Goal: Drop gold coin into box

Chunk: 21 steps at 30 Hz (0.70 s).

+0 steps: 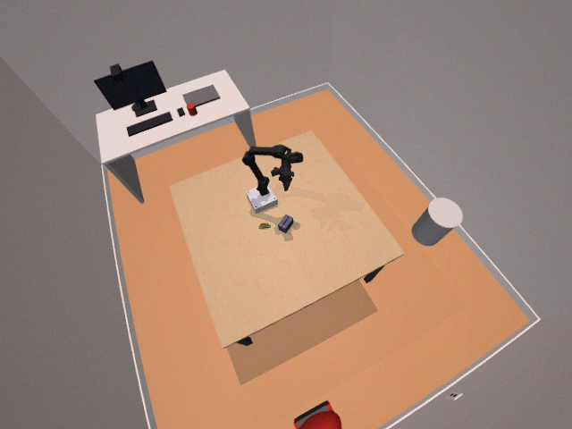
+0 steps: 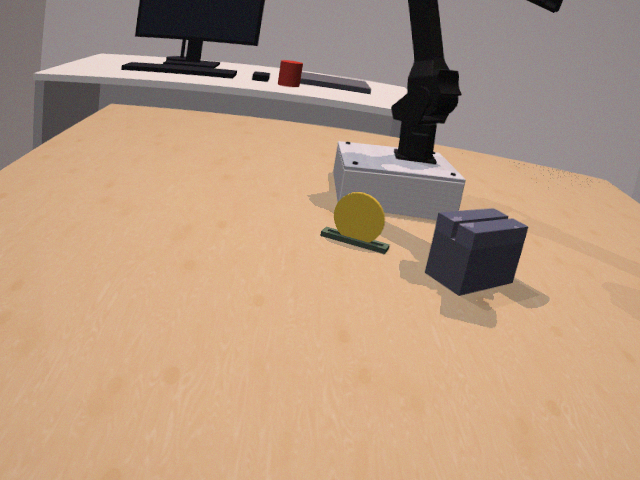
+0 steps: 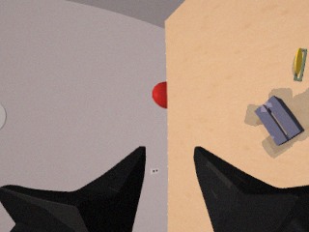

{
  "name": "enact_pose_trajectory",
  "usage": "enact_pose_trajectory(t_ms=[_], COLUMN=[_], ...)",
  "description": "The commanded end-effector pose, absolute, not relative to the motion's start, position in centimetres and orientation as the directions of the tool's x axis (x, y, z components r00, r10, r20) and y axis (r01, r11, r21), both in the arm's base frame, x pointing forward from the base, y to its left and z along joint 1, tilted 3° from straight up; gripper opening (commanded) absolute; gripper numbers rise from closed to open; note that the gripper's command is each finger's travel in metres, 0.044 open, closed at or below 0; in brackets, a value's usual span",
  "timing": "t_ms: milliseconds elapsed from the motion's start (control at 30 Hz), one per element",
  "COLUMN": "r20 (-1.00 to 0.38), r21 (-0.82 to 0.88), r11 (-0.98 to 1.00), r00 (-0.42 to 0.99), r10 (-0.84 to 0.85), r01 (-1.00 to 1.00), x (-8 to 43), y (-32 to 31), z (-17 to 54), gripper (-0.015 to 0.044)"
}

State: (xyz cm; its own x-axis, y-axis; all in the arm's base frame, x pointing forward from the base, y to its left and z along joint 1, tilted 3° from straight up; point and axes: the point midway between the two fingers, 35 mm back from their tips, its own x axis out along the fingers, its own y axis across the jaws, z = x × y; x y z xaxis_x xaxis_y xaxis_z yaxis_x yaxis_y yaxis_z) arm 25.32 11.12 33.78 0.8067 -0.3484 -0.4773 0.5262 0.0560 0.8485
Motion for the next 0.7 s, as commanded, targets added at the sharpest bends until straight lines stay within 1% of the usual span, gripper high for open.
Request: enact_pose_trajectory(t_ms=[0,133,233,333,500,667], r20=[-0.590,-0.710,-0.771,-0.832,-0.924,-0.986], r21=[0.744,0.599,0.510,0.409,0.236,0.071], r11=[0.061,0.024,-0.035,-0.093,-0.180,-0.261], r00=[0.697,0.545,0.438,0.330,0.162,0.029], r10=[-0.408,-0.446,-0.463,-0.446,-0.347,-0.161], r01=[0.666,0.800,0.860,0.908,0.955,0.963], x=[27.1,28.6,29.2,29.2,28.2,25.8], y=[8.7,5.4,2.4,-0.4,-4.2,-7.2], z=[30.1,25.9,23.3,20.6,16.3,12.1], gripper=[0.0161,0.0161,0.0161,0.0161,0.0161,0.0161])
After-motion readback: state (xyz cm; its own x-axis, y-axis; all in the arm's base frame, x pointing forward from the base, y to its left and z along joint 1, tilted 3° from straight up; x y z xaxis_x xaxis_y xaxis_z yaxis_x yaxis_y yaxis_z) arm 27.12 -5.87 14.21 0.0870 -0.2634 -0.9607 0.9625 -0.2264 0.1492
